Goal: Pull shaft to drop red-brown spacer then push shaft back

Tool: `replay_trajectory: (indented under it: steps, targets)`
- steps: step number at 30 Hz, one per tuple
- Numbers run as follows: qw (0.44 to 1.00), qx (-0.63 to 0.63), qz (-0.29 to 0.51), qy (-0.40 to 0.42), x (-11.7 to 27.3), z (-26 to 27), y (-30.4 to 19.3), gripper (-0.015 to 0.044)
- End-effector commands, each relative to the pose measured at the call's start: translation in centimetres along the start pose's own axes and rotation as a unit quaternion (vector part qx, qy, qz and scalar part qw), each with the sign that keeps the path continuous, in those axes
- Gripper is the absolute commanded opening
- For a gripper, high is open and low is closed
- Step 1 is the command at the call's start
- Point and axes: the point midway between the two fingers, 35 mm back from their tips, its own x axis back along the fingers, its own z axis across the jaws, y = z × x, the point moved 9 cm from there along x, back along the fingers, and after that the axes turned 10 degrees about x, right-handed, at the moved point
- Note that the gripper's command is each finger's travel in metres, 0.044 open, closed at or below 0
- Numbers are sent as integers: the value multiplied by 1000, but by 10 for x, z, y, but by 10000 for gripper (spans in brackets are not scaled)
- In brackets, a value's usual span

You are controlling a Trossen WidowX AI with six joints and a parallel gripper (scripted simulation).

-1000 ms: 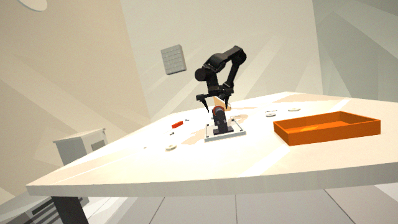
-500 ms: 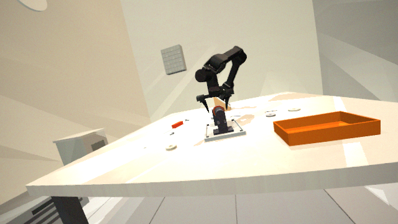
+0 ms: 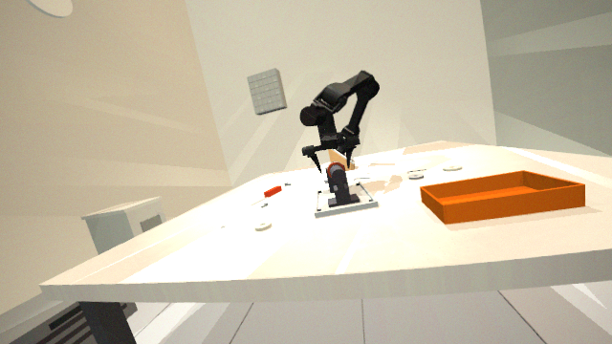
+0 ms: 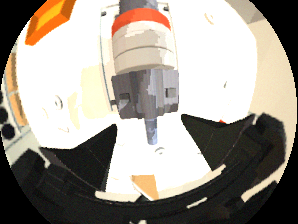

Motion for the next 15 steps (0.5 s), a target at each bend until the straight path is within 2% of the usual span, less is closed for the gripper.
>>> replay_trajectory:
  steps: [1, 15]
  targets:
    - [1000, -2, 1, 4, -2, 0, 0, 440]
    - [1000, -2, 1, 4, -15, 0, 0, 440]
